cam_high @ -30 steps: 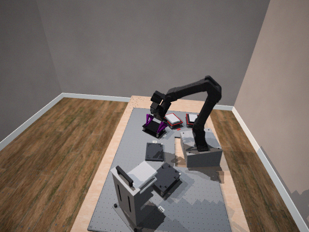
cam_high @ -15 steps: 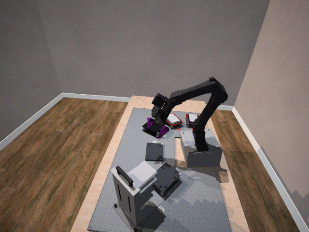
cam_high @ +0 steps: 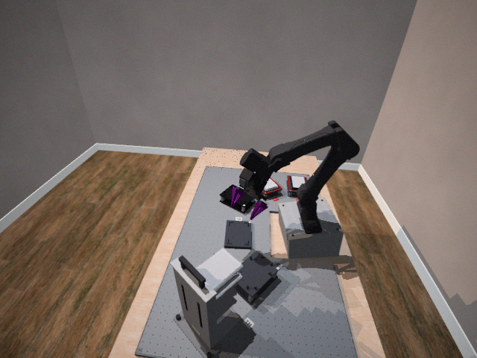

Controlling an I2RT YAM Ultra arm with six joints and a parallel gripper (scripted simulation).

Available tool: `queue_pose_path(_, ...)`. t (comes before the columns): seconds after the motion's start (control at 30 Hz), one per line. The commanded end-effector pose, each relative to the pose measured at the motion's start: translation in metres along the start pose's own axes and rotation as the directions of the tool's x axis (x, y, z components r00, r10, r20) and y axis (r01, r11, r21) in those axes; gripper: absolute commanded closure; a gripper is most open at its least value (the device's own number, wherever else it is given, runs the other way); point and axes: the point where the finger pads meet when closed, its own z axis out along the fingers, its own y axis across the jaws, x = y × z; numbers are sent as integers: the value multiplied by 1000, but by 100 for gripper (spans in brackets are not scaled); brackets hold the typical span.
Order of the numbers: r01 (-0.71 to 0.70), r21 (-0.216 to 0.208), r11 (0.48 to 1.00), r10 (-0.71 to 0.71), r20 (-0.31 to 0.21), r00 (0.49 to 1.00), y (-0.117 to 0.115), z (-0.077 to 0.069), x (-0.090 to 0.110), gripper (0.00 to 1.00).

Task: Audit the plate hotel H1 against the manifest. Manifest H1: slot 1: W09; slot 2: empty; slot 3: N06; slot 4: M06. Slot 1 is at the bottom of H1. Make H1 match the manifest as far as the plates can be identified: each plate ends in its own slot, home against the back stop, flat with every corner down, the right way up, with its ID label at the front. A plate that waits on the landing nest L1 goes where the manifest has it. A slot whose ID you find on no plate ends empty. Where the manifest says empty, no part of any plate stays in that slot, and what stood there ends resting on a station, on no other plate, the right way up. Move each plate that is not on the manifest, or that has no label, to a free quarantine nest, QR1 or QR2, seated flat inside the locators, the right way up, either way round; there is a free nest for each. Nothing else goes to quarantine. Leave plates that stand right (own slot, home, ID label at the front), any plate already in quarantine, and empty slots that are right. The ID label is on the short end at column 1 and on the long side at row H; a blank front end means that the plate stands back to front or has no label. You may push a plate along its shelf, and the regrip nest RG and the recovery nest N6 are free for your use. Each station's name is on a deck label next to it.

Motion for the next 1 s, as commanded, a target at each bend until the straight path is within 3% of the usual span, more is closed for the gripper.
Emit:
queue_pose_path(0.0, -9, 27, 1000, 8, 28, 1000, 4, -3, -12, 0)
queue_pose_path(0.97, -13, 24, 1000, 12, 31, 999, 82, 17, -33, 0)
